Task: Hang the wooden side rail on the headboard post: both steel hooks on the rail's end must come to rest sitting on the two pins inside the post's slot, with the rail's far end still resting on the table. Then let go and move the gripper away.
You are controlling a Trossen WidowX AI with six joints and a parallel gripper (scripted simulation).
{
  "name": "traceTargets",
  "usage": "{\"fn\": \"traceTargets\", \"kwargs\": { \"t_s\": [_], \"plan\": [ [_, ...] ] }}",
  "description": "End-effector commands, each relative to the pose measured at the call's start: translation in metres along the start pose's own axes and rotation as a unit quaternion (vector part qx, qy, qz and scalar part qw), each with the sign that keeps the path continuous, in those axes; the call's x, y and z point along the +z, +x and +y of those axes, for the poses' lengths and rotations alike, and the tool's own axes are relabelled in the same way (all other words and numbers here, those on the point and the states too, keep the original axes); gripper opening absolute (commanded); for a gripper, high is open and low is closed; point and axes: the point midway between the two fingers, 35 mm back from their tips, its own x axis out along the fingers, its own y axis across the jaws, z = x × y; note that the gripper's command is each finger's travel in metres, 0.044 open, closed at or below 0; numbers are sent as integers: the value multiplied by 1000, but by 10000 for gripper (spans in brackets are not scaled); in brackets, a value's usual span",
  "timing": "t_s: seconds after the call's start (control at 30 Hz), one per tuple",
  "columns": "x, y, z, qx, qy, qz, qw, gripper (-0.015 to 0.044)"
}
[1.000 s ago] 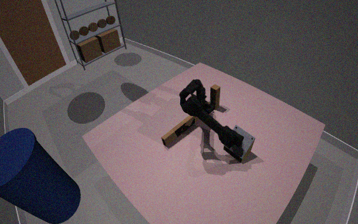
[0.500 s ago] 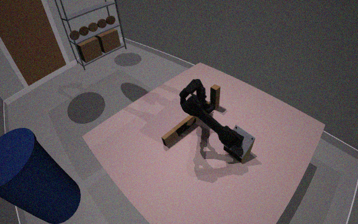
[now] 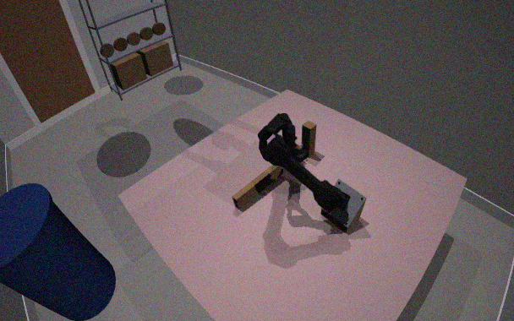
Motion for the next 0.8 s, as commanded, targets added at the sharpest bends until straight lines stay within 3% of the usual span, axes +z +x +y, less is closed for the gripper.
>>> {"fn": "traceTargets", "kwargs": {
  "t_s": [0.0,0.77],
  "plan": [
    [-3,-3,-2,-4,-1,2,1000,0],
    [-5,-4,-1,-4,-1,2,1000,0]
  ]
}}
